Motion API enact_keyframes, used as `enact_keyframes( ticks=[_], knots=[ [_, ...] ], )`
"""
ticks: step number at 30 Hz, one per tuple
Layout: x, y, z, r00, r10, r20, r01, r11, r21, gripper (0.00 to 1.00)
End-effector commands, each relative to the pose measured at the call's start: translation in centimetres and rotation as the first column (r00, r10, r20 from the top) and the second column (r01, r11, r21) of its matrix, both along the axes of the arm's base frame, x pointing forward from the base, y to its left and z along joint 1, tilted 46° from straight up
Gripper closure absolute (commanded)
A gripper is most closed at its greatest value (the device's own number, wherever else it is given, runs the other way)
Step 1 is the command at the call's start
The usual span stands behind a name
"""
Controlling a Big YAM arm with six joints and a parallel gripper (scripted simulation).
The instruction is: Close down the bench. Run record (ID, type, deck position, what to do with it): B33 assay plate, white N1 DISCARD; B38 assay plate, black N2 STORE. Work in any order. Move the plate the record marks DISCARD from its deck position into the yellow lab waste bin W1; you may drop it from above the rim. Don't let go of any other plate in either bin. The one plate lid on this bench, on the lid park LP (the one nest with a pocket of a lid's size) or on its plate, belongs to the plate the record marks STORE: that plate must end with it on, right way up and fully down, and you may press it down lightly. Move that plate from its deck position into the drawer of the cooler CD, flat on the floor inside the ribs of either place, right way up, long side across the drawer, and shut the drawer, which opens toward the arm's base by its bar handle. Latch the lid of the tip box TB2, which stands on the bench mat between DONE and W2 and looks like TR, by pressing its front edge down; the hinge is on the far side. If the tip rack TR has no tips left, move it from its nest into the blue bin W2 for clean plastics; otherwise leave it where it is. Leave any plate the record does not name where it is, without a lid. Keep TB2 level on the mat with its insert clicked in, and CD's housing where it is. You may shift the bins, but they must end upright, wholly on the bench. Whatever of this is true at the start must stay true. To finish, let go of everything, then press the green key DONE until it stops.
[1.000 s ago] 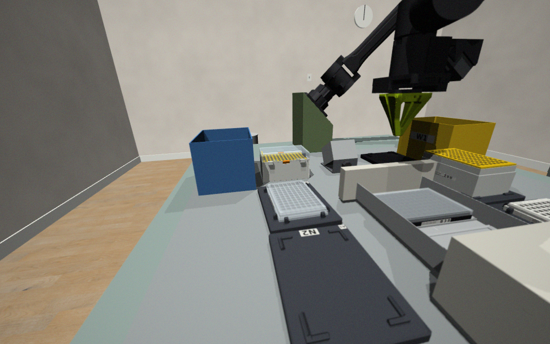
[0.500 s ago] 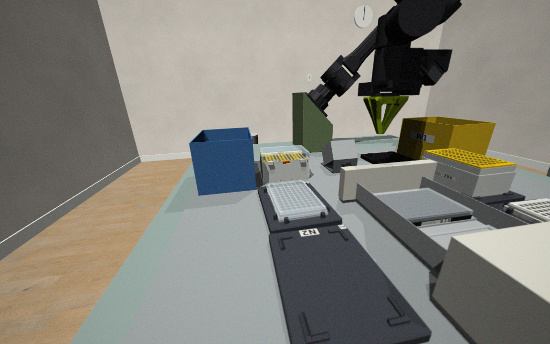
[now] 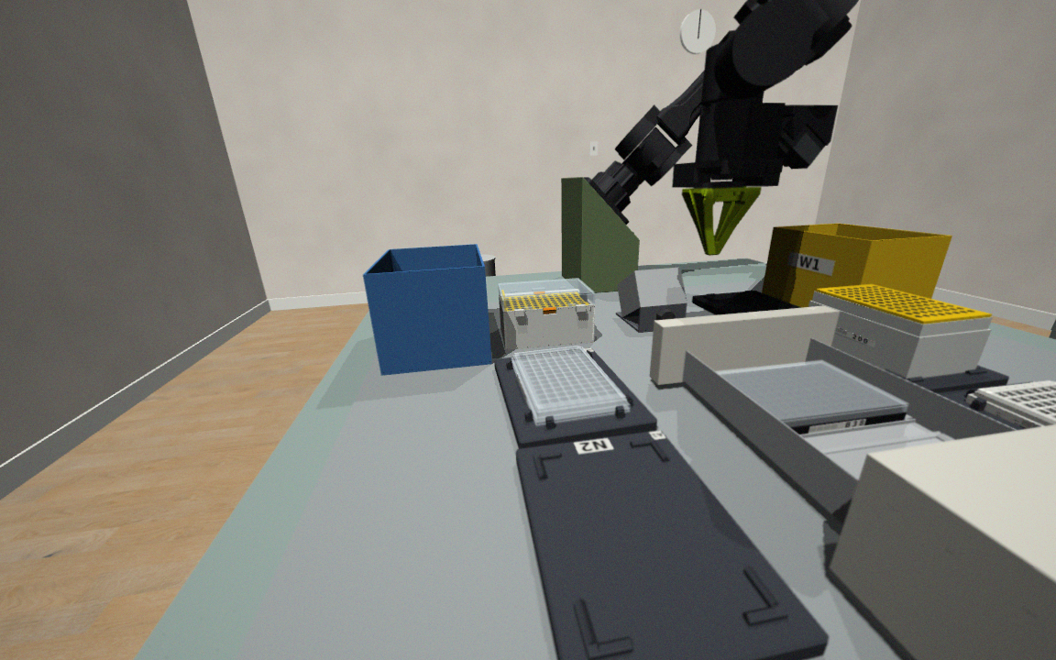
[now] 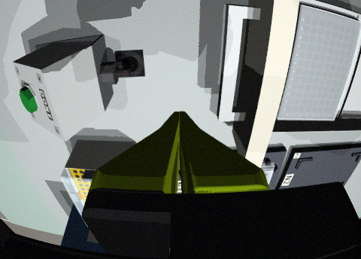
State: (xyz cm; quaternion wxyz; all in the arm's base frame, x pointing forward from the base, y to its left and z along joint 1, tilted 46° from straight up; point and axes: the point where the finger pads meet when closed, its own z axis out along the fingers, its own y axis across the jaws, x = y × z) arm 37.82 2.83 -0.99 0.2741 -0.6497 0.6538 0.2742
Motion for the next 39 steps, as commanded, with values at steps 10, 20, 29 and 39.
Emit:
enact_keyframes(
  ticks=[10,20,29,39],
  knots=[
    [0.1,1.5,-1.1,1.000,0.002,0.003,-0.002,1.000,0.002,1.00],
    [-0.1,2.3,-2.1,1.000,0.002,-0.005,-0.002,1.000,0.003,1.00],
    [-0.1,3.0,-2.8,1.000,0.002,-0.005,-0.002,1.000,0.003,1.00],
    [-0.1,3.9,-3.7,1.000,0.002,-0.006,-0.002,1.000,0.003,1.00]
  ],
)
